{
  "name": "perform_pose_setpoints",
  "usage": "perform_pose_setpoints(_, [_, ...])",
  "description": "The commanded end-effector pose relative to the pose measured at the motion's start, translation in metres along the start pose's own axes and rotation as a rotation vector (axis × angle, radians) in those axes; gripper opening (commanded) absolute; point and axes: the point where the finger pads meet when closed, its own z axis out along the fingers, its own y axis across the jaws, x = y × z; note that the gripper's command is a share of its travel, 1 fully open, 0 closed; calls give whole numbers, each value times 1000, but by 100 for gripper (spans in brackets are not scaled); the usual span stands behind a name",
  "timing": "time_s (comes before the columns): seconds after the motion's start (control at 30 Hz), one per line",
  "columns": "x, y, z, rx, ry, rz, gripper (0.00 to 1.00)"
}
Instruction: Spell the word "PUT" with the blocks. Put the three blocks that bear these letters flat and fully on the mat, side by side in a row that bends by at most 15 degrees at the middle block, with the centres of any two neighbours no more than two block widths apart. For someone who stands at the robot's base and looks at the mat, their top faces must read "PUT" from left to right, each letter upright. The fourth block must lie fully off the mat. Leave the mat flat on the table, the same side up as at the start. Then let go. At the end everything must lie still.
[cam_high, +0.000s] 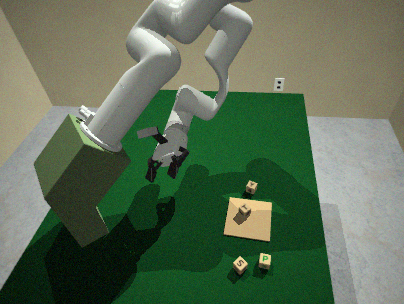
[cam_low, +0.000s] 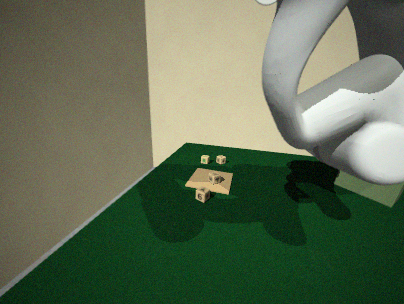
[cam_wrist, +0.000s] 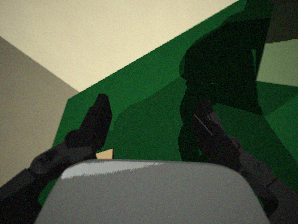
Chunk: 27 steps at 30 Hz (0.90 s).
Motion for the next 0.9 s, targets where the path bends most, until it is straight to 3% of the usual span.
perform_pose_setpoints(0.0, [1,0,0,0,0,0,100])
perform_pose_setpoints(0.6, [0,0,0,-1,0,-2,100])
perform_pose_setpoints(0.87, [-32,-7,-17,-91,-51,-87,100])
